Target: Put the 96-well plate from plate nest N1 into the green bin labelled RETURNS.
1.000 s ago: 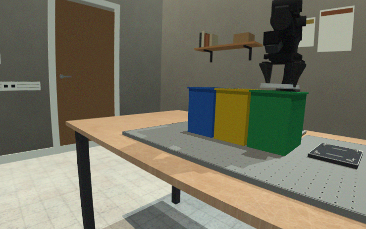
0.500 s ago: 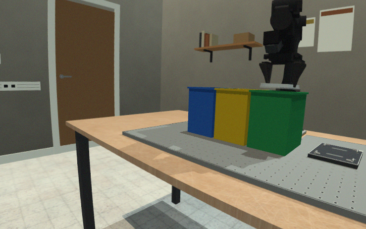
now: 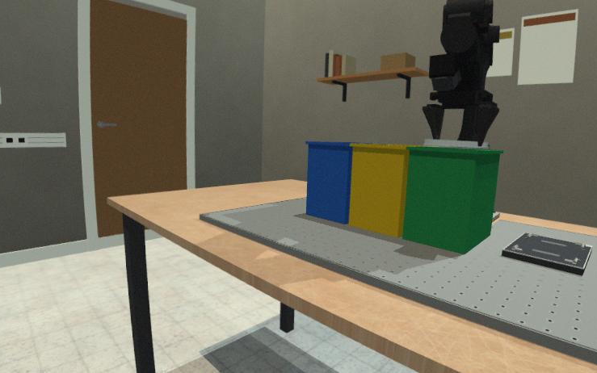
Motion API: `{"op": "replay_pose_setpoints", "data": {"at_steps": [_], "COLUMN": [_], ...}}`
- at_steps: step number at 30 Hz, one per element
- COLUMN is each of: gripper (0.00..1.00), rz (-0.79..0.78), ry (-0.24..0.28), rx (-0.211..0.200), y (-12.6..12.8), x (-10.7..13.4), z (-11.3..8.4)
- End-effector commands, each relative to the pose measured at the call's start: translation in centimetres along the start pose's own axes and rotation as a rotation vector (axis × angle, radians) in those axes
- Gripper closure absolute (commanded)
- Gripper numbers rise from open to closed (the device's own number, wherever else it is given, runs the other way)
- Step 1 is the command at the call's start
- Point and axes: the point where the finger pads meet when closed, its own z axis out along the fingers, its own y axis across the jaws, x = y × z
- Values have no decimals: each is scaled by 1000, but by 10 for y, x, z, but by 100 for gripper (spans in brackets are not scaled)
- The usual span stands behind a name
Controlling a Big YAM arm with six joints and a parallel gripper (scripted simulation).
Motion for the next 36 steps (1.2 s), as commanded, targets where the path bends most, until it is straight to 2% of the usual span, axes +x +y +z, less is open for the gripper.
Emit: {"op": "replay_pose_setpoints", "data": {"at_steps": [1,36], "gripper": [100,100], "rz": [-5,-5], "ry": [6,6], "rx": [1,1], "y": [2,1], "x": [-3,-2], "z": [9,25]}}
